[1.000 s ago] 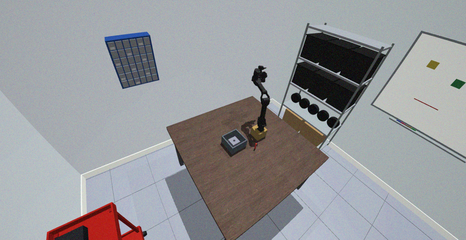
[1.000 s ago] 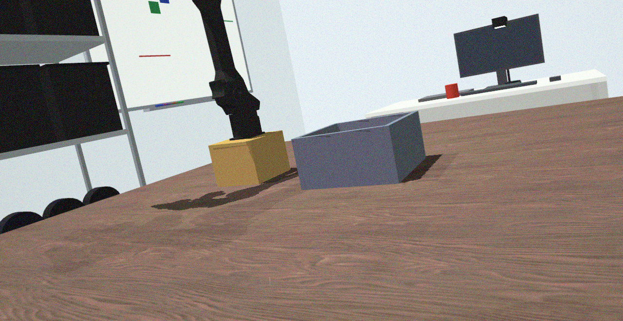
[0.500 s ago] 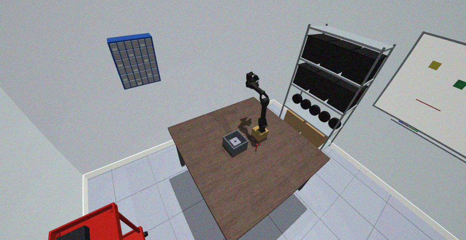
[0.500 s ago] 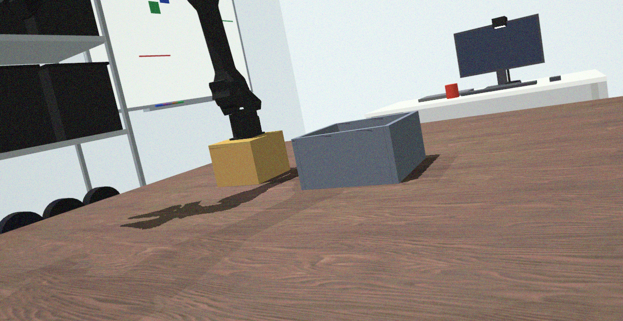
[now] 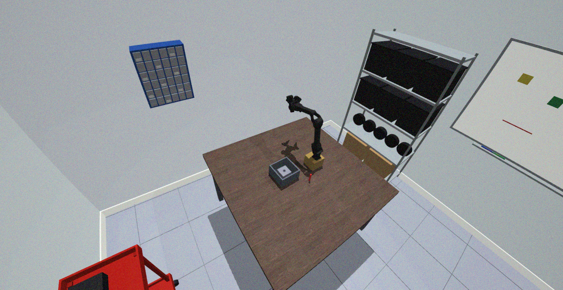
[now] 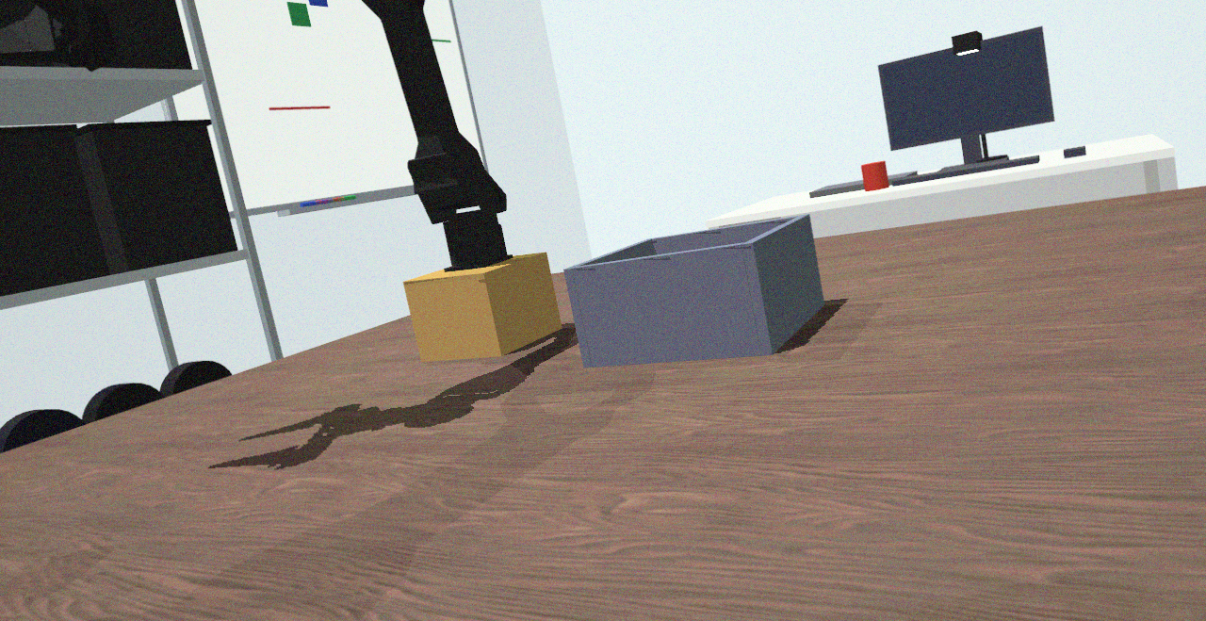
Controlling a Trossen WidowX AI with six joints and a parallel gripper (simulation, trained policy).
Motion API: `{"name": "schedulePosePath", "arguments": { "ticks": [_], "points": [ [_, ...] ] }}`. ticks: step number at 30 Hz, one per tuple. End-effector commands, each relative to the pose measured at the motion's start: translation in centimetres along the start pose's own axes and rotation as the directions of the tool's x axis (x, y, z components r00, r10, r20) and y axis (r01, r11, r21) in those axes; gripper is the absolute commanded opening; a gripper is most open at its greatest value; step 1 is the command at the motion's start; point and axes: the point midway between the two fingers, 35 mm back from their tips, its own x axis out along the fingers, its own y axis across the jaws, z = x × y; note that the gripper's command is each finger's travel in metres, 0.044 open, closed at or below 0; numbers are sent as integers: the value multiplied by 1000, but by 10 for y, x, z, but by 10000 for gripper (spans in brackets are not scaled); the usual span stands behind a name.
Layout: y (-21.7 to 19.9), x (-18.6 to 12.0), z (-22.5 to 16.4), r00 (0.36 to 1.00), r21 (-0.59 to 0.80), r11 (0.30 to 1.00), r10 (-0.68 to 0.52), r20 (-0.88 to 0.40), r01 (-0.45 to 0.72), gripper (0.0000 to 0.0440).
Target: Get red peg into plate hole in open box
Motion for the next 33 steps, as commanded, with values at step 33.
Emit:
{"name": "schedulePosePath", "arguments": {
  "ticks": [33],
  "points": [
    [-21, -274, -209, 730, -607, 458, 150, -667, -649, 440]
  ]
}}
